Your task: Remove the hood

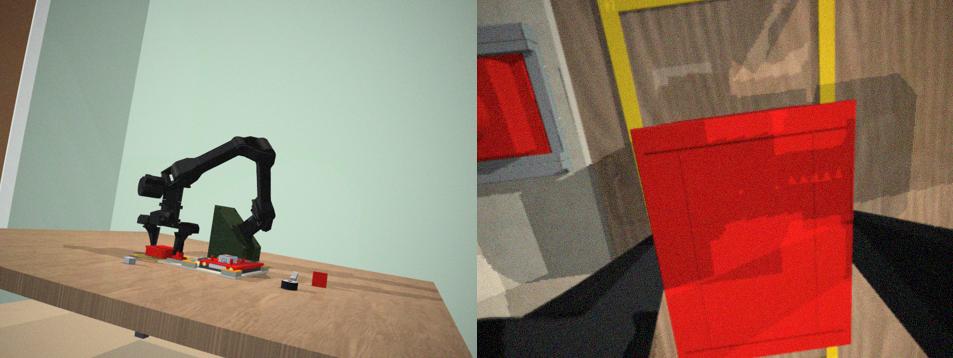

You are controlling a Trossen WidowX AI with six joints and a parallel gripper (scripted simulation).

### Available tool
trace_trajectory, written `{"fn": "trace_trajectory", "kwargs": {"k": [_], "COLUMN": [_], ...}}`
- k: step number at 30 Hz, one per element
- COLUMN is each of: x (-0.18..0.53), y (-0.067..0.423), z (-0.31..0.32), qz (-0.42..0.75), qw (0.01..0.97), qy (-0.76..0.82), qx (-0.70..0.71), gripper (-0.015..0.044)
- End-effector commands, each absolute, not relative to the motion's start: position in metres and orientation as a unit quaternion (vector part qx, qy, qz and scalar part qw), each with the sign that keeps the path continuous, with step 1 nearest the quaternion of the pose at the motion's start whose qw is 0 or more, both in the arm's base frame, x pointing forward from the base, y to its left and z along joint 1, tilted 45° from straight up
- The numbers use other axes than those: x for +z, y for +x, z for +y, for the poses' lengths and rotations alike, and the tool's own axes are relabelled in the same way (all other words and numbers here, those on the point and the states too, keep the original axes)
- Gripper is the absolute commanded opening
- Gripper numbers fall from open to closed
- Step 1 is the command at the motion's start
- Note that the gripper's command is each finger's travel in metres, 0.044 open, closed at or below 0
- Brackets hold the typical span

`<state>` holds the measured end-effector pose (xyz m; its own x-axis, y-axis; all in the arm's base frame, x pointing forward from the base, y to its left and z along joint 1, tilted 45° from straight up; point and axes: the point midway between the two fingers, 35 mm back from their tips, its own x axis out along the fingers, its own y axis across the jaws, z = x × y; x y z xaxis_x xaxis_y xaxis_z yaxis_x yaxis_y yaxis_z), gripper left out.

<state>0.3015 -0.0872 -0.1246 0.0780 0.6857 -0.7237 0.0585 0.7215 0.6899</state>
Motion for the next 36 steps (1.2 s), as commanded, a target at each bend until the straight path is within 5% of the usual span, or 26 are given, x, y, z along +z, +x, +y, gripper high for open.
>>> {"fn": "trace_trajectory", "kwargs": {"k": [1,13,20,36], "x": [-0.124,-0.122,-0.075,-0.073], "y": [0.302,0.302,0.296,0.295], "z": [-0.087,-0.090,-0.137,-0.139], "qz": [0.638,0.638,0.636,0.636], "qw": [0.674,0.674,0.674,0.674], "qy": [0.292,0.292,0.295,0.295], "qx": [0.233,0.233,0.235,0.235], "gripper": [0.0131,0.0440,0.0440,0.0440]}}
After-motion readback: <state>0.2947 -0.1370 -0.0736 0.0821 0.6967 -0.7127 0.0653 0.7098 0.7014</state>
